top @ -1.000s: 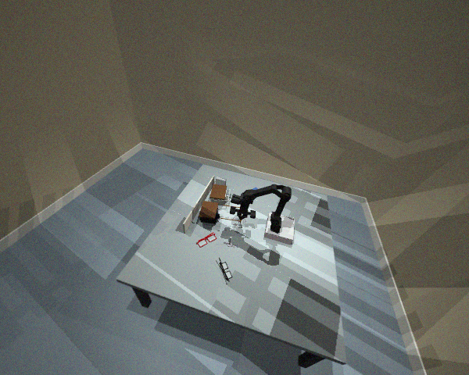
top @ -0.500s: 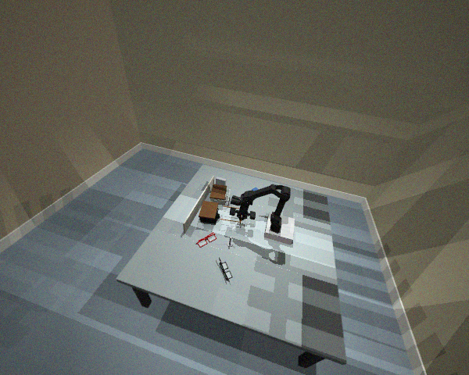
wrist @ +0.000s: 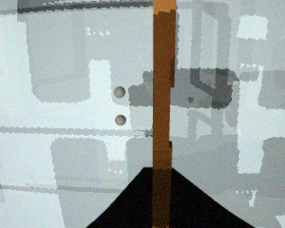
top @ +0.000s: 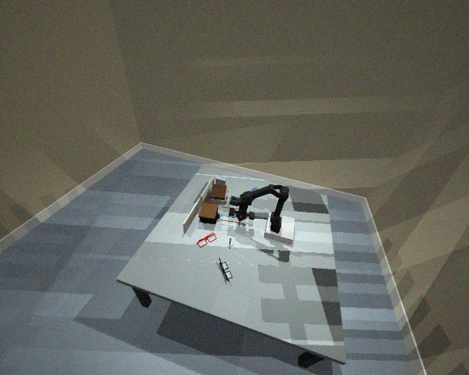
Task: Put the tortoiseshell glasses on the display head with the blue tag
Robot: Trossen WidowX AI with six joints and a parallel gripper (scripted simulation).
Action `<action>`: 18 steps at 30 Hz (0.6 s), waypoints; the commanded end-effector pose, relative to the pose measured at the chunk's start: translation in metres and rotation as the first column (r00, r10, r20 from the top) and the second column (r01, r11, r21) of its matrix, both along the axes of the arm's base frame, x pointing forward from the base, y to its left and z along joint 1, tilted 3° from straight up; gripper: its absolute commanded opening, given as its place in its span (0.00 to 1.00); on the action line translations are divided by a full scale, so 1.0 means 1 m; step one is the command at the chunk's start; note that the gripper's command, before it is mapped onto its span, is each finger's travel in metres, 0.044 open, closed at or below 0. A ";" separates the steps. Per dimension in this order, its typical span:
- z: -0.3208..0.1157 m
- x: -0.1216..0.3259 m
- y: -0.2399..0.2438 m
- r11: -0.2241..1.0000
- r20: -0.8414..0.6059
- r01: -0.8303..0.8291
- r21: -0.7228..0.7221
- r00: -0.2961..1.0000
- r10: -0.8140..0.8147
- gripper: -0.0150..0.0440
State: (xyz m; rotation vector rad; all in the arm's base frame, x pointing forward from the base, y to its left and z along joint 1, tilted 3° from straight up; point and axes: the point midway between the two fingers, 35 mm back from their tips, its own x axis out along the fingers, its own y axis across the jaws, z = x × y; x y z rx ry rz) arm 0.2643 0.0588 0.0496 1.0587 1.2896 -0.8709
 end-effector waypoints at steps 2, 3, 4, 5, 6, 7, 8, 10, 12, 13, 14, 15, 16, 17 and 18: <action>0.003 0.009 0.003 1.000 0.022 0.003 0.009 1.000 -0.003 0.25; 0.003 0.010 0.003 1.000 0.023 0.003 0.009 1.000 -0.003 0.25; 0.003 0.011 0.003 1.000 0.023 0.003 0.009 1.000 -0.003 0.25; 0.003 0.011 0.004 1.000 0.024 0.003 0.009 1.000 -0.003 0.25; 0.003 0.012 0.004 1.000 0.024 0.003 0.009 1.000 -0.003 0.25; 0.003 0.013 0.004 1.000 0.024 0.003 0.010 1.000 -0.003 0.25; 0.003 0.014 0.005 1.000 0.024 0.003 0.010 1.000 -0.003 0.25; 0.003 0.016 0.005 1.000 0.025 0.003 0.010 1.000 -0.003 0.25; 0.003 0.018 0.006 1.000 0.025 0.003 0.010 1.000 -0.003 0.25; 0.003 0.019 0.006 1.000 0.024 0.003 0.010 1.000 -0.003 0.25; 0.003 0.020 0.007 1.000 0.024 0.003 0.009 1.000 -0.003 0.25; 0.003 0.021 0.007 1.000 0.023 0.003 0.009 1.000 -0.003 0.25; 0.003 0.022 0.007 1.000 0.022 0.003 0.009 1.000 -0.003 0.25; 0.003 0.023 0.007 1.000 0.021 0.002 0.008 1.000 -0.003 0.25; 0.003 0.024 0.008 1.000 0.019 0.002 0.008 1.000 -0.003 0.25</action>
